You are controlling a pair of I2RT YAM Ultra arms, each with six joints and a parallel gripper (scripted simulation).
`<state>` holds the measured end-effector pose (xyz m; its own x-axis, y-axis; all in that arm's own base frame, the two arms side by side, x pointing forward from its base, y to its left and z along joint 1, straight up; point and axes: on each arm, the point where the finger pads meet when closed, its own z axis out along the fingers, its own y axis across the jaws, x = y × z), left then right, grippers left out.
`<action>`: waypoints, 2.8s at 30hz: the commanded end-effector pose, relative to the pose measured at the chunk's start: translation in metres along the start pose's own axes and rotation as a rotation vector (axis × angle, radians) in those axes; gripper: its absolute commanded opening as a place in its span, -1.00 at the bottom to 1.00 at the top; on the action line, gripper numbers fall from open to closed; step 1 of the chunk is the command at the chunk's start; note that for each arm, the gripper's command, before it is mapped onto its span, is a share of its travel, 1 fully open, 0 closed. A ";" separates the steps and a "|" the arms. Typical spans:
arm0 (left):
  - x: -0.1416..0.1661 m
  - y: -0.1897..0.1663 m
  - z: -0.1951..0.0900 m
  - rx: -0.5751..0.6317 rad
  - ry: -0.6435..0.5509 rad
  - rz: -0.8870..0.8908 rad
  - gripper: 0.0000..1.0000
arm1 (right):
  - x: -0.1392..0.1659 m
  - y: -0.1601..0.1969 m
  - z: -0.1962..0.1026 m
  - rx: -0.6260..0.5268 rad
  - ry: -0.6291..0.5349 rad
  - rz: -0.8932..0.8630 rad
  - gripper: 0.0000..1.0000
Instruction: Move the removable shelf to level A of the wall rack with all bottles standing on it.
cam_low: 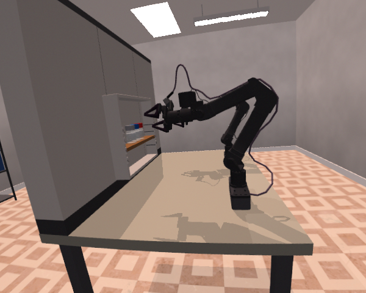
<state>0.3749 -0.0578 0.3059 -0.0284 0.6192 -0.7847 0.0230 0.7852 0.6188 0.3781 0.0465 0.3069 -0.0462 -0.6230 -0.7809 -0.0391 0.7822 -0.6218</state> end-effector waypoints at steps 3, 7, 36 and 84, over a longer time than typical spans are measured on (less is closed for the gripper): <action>0.001 -0.003 -0.007 -0.028 -0.011 0.073 1.00 | -0.009 -0.002 -0.006 0.039 -0.040 -0.069 1.00; 0.003 -0.009 -0.007 -0.029 -0.010 0.117 1.00 | -0.007 0.003 -0.006 0.040 -0.039 -0.113 1.00; 0.017 -0.048 -0.011 -0.035 -0.004 0.391 1.00 | 0.006 0.036 -0.008 0.046 -0.035 -0.387 1.00; 0.042 -0.113 -0.018 -0.044 0.006 0.825 1.00 | 0.029 0.091 -0.011 0.055 -0.028 -0.820 1.00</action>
<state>0.3562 -0.1200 0.2136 -0.0126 0.9926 -0.1206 -0.0018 0.1206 0.9927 0.3636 0.0970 0.2260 0.0007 -0.9947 -0.1028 -0.0295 0.1028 -0.9943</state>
